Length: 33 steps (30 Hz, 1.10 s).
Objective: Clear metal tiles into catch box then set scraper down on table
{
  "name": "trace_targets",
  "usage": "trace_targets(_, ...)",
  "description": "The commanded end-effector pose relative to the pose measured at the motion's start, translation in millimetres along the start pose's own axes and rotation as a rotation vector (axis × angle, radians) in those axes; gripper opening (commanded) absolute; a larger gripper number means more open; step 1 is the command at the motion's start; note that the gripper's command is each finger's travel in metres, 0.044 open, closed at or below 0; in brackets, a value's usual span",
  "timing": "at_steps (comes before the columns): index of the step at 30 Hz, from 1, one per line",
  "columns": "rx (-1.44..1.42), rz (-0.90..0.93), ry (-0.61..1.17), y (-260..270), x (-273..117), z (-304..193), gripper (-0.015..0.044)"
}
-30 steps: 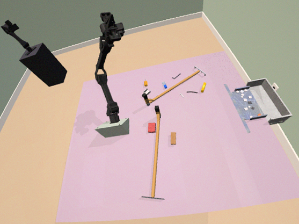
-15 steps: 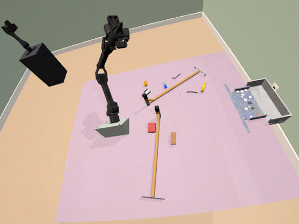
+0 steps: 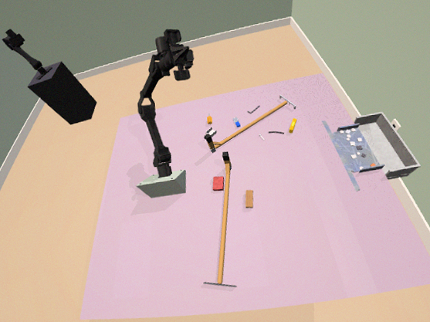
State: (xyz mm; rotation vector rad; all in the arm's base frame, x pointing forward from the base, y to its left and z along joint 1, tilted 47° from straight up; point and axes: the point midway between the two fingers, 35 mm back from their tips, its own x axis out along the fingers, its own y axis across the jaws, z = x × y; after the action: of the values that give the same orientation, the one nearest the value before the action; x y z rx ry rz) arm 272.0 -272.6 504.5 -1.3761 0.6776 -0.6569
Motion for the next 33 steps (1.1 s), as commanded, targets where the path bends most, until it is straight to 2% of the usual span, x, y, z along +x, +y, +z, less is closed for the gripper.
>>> trace_targets(1, 0.009, 0.073, -0.032, 21, 9, 6, 0.0000)
trace_targets(33, 0.099, 0.513, -0.202, 142, 19, 40, 0.0000)
